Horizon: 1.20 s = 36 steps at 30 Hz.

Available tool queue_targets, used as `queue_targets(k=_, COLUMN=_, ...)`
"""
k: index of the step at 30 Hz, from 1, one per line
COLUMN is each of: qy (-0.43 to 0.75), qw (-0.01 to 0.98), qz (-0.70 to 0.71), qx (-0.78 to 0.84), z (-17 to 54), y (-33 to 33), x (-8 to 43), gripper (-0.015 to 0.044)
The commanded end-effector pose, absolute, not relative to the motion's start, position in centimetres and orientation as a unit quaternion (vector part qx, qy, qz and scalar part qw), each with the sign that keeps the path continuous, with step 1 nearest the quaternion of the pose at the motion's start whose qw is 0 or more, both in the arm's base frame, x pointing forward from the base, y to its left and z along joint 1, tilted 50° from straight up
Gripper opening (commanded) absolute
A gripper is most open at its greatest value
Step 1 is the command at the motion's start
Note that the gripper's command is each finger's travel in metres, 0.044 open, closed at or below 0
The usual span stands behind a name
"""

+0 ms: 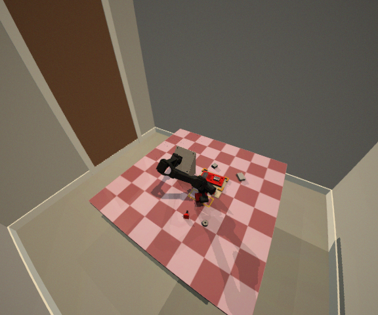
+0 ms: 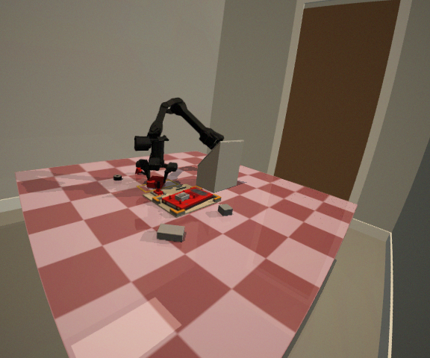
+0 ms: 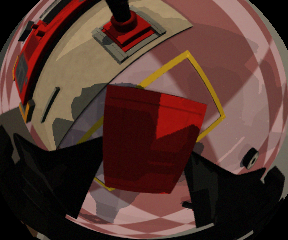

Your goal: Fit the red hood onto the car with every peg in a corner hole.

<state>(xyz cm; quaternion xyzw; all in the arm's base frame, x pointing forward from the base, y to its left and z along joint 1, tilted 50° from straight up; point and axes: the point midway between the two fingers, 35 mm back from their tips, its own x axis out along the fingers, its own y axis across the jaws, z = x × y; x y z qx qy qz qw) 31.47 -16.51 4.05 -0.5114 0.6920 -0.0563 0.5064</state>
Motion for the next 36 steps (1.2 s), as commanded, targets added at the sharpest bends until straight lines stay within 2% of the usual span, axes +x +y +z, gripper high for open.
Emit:
queue_targets(k=1, qy=0.687, qw=0.511, qz=-0.062, qx=-0.513, z=5.0, y=-15.9, x=31.7, gripper=0.0000)
queue_targets(k=27, qy=0.687, qw=0.512, qz=-0.061, qx=-0.512, z=9.9, y=-10.0, x=31.4, gripper=0.0000)
queue_targets(k=36, qy=0.688, qw=0.516, qz=-0.057, qx=-0.507, z=8.9, y=-9.0, x=31.7, gripper=0.0000)
